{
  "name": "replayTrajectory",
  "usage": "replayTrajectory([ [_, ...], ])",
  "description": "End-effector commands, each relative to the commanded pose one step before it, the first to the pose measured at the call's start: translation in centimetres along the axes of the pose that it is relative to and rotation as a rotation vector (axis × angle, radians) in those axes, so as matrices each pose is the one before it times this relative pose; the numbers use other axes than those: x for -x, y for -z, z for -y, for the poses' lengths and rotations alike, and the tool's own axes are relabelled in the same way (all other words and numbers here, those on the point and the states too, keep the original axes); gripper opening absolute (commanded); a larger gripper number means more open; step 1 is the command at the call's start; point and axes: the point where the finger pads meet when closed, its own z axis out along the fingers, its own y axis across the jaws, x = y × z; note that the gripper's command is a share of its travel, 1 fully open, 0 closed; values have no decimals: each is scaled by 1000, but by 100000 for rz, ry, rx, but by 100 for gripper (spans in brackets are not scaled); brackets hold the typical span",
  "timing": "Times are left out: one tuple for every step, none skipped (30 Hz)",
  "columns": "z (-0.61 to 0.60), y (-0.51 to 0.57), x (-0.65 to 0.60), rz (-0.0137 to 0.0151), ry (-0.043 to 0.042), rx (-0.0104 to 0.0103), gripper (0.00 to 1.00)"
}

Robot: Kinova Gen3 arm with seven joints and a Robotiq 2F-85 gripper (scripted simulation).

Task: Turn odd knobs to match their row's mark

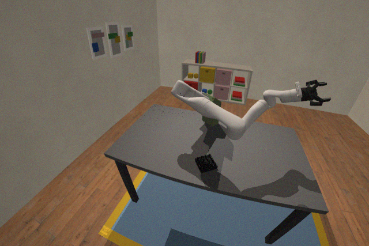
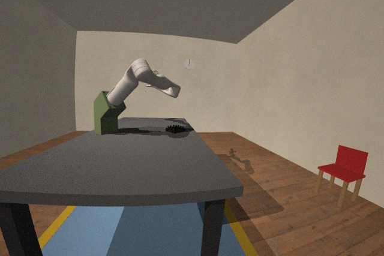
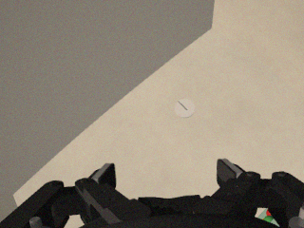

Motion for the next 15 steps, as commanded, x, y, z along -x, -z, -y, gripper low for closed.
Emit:
replayTrajectory([
  [-26,-47,-239,-281,76,-54,100],
  [0,0,0,0,0,0,100],
  [825,171,65,922,-874,-2997,100],
  [0,0,0,0,0,0,100],
  [0,0,0,0,0,0,100],
  [0,0,0,0,0,0,100],
  [0,0,0,0,0,0,100],
  [827,183,104,1064,-871,-3010,100],
  [0,0,0,0,0,0,100],
  [0,0,0,0,0,0,100],
  [0,0,0,0,0,0,100],
  [0,0,0,0,0,0,100],
  [827,196,145,1212,-867,-3012,100],
  [0,0,0,0,0,0,100],
  [0,0,0,0,0,0,100],
])
